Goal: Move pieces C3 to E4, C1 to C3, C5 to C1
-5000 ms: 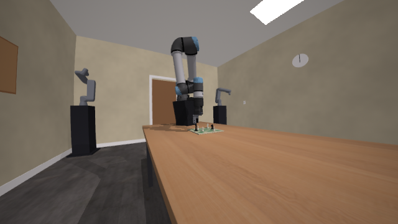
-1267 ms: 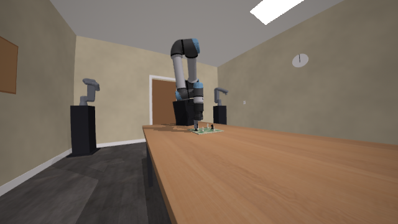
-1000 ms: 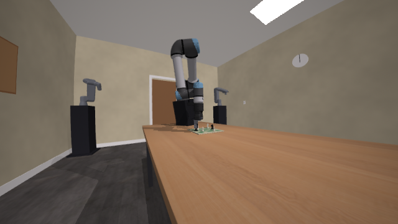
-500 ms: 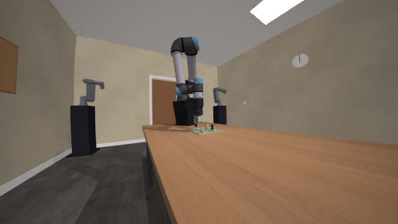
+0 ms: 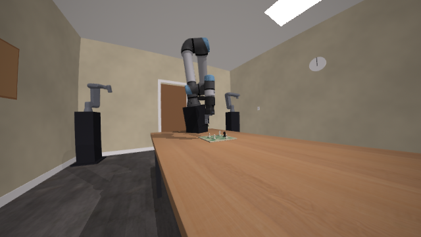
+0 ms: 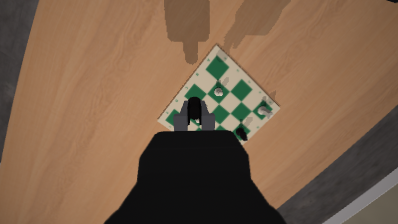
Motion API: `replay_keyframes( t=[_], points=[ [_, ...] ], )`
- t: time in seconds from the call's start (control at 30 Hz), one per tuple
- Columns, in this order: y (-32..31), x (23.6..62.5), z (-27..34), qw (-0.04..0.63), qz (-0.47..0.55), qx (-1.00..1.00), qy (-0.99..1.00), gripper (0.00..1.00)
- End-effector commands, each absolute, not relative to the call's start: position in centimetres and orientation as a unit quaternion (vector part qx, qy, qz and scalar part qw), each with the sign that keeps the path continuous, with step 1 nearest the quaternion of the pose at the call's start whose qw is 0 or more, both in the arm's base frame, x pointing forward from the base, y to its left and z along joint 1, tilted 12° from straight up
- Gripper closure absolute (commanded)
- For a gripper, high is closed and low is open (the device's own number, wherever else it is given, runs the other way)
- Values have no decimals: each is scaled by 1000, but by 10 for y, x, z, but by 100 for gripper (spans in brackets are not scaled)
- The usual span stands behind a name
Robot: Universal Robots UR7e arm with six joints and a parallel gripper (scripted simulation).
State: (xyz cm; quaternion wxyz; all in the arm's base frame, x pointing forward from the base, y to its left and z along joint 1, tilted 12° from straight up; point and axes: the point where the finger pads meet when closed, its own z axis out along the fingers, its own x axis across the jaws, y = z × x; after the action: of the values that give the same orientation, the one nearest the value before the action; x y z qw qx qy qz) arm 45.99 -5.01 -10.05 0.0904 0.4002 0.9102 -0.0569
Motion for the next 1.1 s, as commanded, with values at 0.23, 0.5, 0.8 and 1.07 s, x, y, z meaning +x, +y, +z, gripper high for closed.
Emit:
replay_keyframes(
  t=[0.23, 0.5, 0.8, 1.07],
  points=[
    [-48, 459, -89, 90, -57, 400, 910, 100],
    [-48, 459, -89, 90, -57, 401, 910, 100],
    [-40, 458, -91, 92, -53, 435, 894, 100],
    [-13, 456, -96, 98, -41, 544, 833, 100]
  ],
)
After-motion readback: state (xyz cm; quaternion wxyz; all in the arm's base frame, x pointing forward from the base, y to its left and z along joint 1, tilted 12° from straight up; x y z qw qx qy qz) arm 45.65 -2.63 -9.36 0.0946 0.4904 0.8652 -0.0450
